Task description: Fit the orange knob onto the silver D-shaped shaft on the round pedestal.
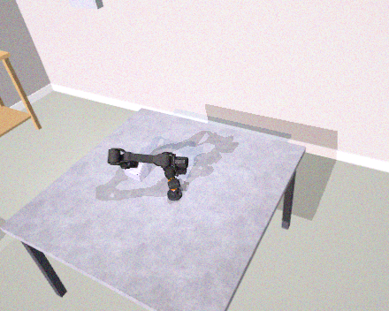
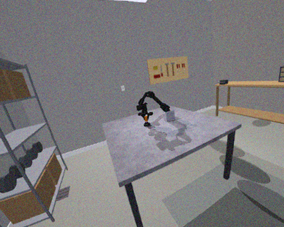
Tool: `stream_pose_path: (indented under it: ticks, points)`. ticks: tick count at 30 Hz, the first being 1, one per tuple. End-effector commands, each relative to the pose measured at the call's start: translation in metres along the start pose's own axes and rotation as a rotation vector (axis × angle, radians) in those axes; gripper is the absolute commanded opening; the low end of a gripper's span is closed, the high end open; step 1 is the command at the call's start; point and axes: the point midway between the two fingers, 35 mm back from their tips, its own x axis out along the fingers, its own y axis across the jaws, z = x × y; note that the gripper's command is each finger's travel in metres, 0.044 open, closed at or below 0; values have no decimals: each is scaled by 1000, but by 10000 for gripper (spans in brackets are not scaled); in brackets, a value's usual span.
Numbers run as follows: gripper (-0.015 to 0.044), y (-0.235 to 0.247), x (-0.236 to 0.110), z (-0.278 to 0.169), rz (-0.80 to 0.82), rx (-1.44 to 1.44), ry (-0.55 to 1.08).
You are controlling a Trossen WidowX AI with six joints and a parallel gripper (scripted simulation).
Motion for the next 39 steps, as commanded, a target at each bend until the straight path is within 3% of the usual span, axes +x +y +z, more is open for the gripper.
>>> stream_pose_path:
  ticks: [1,7,39]
  points:
    - [0,1,-3,-1,-1,-22,-2]
    - [0,4,0,-3,-1,-206,-2]
    - [0,0,2,0,-1,-206,-2]
